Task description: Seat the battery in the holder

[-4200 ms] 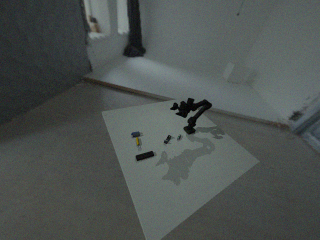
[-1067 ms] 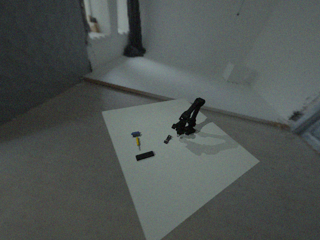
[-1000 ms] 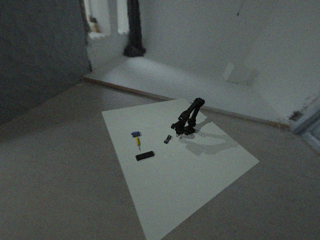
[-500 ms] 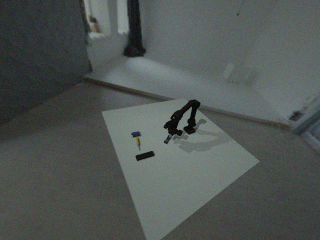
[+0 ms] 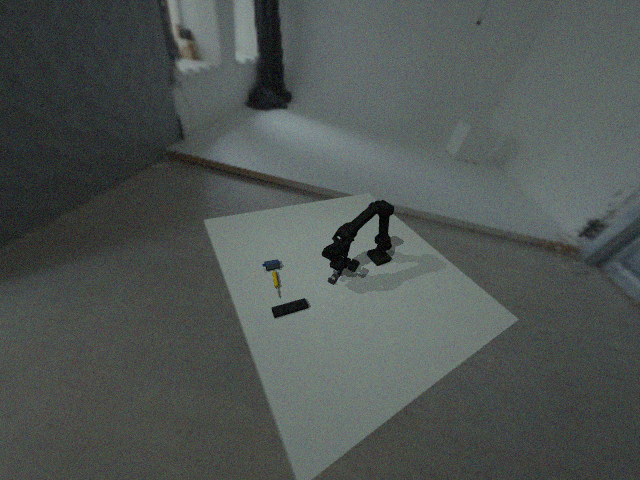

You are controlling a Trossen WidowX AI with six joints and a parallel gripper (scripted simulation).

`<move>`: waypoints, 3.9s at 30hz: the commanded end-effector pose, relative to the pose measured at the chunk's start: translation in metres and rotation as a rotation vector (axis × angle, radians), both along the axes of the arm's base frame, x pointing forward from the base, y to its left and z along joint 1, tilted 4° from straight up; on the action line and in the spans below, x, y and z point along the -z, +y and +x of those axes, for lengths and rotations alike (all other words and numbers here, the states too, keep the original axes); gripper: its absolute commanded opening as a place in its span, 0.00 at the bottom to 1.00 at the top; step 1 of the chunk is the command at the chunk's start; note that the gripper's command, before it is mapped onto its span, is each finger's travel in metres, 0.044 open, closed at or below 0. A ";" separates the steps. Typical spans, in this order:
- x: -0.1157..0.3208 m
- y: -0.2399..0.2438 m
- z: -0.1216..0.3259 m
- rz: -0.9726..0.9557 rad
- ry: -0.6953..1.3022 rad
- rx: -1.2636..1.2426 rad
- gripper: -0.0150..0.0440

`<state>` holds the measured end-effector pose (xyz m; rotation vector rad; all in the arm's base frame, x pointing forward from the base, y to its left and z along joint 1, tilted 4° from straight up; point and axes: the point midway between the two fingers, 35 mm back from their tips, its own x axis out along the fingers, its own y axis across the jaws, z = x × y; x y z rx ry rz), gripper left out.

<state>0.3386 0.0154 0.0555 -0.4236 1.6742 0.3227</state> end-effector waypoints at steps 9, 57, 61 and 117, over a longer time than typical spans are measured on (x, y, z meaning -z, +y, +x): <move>0.021 -0.003 -0.005 -0.064 0.133 0.005 0.40; 0.039 0.002 0.006 -0.171 0.365 0.020 0.40; 0.039 0.003 0.008 -0.170 0.366 0.021 0.40; 0.044 0.009 0.023 -0.115 0.274 0.022 0.40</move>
